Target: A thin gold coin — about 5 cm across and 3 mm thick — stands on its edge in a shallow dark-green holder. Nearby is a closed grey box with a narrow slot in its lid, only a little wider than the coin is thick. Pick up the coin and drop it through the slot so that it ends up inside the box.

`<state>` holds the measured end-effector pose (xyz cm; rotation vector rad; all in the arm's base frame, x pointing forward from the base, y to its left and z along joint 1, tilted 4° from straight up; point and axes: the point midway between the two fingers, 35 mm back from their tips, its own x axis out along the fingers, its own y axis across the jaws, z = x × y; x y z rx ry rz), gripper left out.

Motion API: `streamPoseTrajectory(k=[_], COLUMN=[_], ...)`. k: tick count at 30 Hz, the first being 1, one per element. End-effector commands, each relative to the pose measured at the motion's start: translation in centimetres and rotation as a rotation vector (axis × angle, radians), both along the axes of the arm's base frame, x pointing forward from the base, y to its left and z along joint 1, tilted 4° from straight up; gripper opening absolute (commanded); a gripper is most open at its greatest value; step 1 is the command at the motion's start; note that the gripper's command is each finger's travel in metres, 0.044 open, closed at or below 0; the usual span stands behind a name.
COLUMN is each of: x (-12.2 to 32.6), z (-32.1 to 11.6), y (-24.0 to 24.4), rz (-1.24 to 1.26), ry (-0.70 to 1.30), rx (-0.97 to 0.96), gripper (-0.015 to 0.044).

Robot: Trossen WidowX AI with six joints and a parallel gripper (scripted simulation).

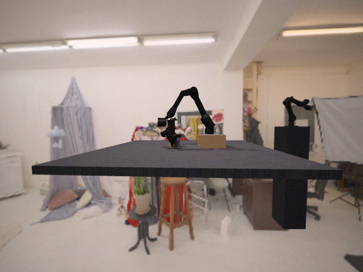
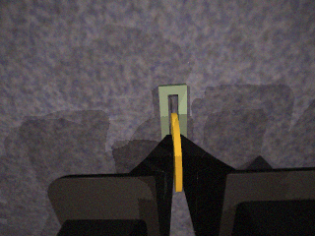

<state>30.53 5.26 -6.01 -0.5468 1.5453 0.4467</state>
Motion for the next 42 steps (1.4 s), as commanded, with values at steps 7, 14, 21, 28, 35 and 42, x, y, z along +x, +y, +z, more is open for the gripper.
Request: streamPoseTrajectory(k=[7,14,21,28,35,42], x=[0.6,0.7,0.6,0.4,0.3,0.0], z=[2.8,4.6,6.4,8.2,9.1,9.1], y=[0.4,0.5,0.6,0.6,0.7,0.7], rz=[0.003,0.003,0.003,0.003,-0.002,-0.207], ry=[-0.014,-0.014,-0.014,-0.014,-0.015,-0.028], rx=[0.007,0.007,0.007,0.007,0.007,0.007], gripper=[0.0,0.0,0.0,0.0,0.0,0.0])
